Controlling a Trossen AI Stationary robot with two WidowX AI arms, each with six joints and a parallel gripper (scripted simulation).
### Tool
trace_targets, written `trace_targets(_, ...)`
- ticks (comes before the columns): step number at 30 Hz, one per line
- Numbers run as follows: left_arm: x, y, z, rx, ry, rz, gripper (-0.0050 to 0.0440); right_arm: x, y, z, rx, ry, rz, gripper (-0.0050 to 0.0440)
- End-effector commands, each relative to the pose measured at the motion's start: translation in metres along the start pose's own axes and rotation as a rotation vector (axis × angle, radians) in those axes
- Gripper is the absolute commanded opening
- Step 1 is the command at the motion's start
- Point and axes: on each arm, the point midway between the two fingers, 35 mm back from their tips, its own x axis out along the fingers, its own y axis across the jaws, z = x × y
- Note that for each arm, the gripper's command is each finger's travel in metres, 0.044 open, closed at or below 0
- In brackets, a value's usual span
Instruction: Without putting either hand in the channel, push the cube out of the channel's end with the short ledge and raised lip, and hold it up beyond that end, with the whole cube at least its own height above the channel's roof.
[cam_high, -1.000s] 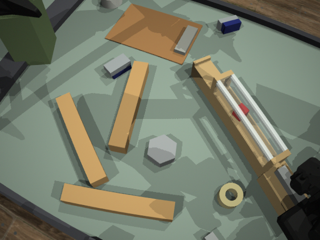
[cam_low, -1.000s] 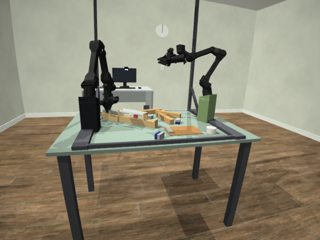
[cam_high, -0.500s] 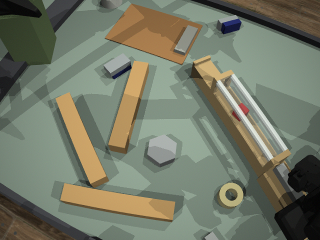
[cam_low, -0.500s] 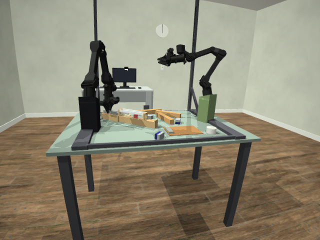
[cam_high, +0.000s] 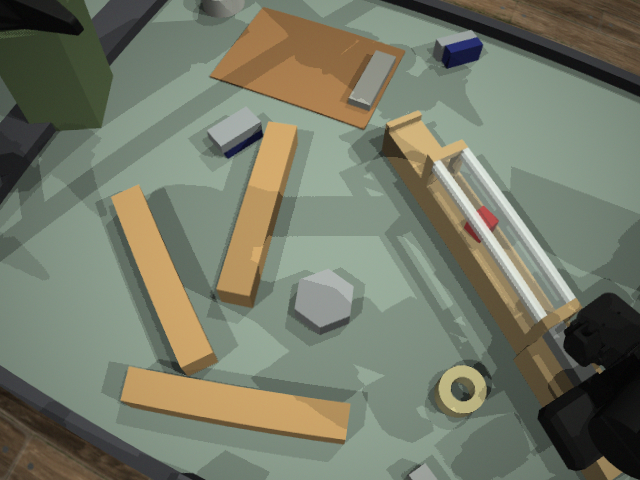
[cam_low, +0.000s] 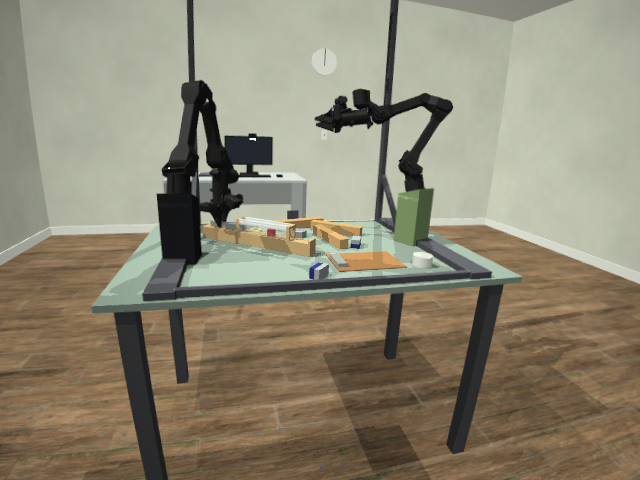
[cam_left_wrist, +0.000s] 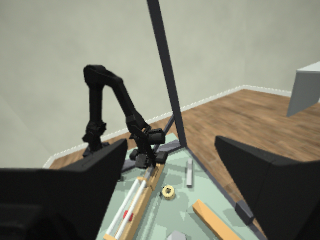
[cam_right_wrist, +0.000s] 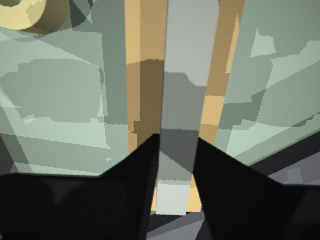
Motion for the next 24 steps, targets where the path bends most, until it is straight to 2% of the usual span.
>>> trace_targets(1, -0.001, 0.0, 0.007, 0.003, -0.017, 0.001, 0.04, -0.004, 0.005, 0.002, -0.003, 0.004, 0.021, 0.0)
trace_targets(24, -0.001, 0.0, 0.007, 0.003, -0.017, 0.001, 0.04, -0.004, 0.006, 0.032, -0.002, 0.001, 0.023, 0.0)
